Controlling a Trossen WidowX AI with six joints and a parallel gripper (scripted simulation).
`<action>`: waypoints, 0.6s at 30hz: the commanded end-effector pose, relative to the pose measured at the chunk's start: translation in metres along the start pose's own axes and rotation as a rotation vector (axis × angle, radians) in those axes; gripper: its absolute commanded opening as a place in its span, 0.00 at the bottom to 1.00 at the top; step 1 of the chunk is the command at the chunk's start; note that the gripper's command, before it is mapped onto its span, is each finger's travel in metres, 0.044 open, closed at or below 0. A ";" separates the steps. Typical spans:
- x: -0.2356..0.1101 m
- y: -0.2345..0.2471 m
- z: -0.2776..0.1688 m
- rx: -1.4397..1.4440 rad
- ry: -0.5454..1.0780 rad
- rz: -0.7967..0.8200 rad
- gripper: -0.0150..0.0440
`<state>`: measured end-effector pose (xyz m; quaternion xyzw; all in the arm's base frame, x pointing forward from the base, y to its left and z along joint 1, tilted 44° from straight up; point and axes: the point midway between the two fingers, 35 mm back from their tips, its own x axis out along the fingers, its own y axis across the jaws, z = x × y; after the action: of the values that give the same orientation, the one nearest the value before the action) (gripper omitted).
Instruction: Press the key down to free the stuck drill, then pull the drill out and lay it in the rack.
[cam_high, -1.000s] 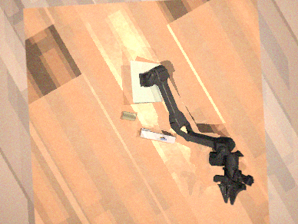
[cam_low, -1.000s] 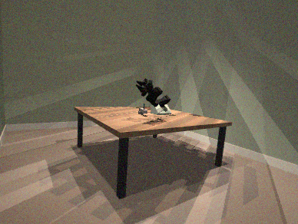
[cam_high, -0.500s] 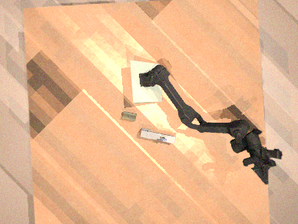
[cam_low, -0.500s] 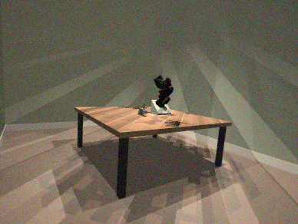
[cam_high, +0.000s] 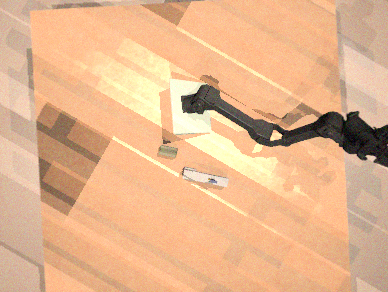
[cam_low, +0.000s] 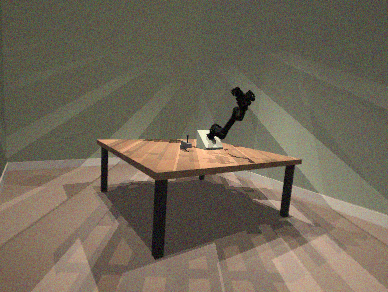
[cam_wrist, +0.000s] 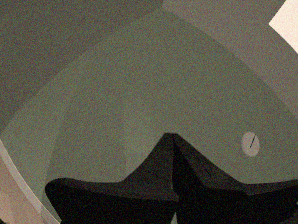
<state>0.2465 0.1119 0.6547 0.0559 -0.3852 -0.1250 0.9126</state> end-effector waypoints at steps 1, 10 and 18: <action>-0.013 -0.037 0.057 0.051 -0.101 -0.036 0.25; -0.036 -0.127 0.126 0.206 -0.180 -0.149 0.25; -0.046 -0.204 0.139 0.330 -0.166 -0.235 0.25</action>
<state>0.0890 -0.0376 0.6873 0.2069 -0.4701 -0.1547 0.8440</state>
